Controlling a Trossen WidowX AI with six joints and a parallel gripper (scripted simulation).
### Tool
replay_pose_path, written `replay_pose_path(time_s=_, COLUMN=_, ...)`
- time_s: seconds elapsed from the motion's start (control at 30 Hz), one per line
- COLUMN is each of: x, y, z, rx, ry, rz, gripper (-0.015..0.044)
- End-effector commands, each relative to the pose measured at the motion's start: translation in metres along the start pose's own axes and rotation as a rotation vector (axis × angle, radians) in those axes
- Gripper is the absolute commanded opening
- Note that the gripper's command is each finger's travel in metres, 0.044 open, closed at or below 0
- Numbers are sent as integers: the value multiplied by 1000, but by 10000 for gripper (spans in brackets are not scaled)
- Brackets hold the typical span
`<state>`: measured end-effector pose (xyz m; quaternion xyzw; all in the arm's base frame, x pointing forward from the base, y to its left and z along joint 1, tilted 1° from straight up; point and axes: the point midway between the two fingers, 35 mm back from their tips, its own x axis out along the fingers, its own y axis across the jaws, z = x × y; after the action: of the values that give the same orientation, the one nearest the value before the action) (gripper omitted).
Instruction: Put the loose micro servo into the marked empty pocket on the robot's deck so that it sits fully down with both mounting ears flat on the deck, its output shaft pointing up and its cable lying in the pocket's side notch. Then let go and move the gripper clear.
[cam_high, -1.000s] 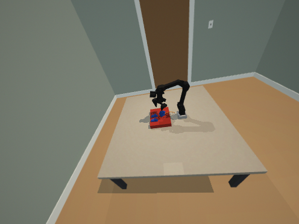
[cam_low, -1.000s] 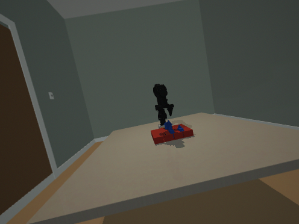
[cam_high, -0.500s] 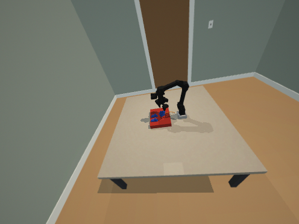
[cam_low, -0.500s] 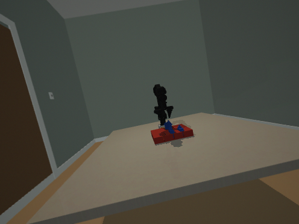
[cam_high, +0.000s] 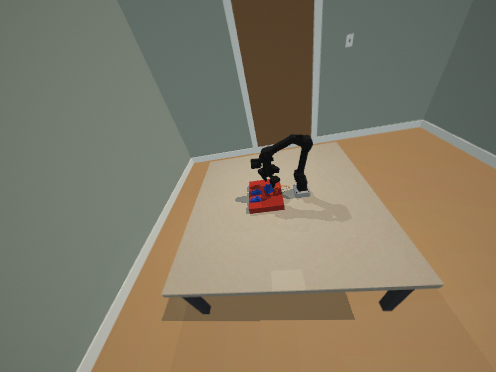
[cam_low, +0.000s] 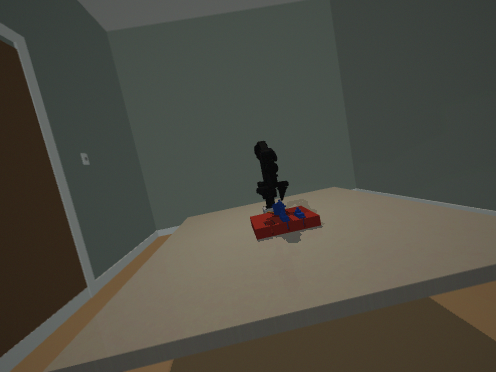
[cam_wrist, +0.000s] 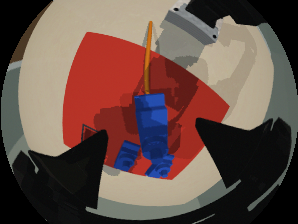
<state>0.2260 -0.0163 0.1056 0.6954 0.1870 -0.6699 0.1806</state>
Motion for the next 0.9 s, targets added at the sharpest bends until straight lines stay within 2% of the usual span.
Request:
replay_pose_path(time_s=0.0, x=8, y=-1, z=2, rx=5, ry=-12, rz=-3, gripper=440)
replay_pose_path(time_s=0.2, x=15, y=-1, z=2, rx=5, ry=-12, rz=-3, gripper=440)
replay_pose_path(time_s=0.6, x=15, y=-1, z=2, rx=5, ry=-12, rz=-3, gripper=125)
replay_pose_path(time_s=0.77, x=15, y=-1, z=2, rx=5, ry=-12, rz=-3, gripper=92)
replay_pose_path(time_s=0.87, x=11, y=-1, z=2, rx=4, ry=-12, rz=-3, gripper=13)
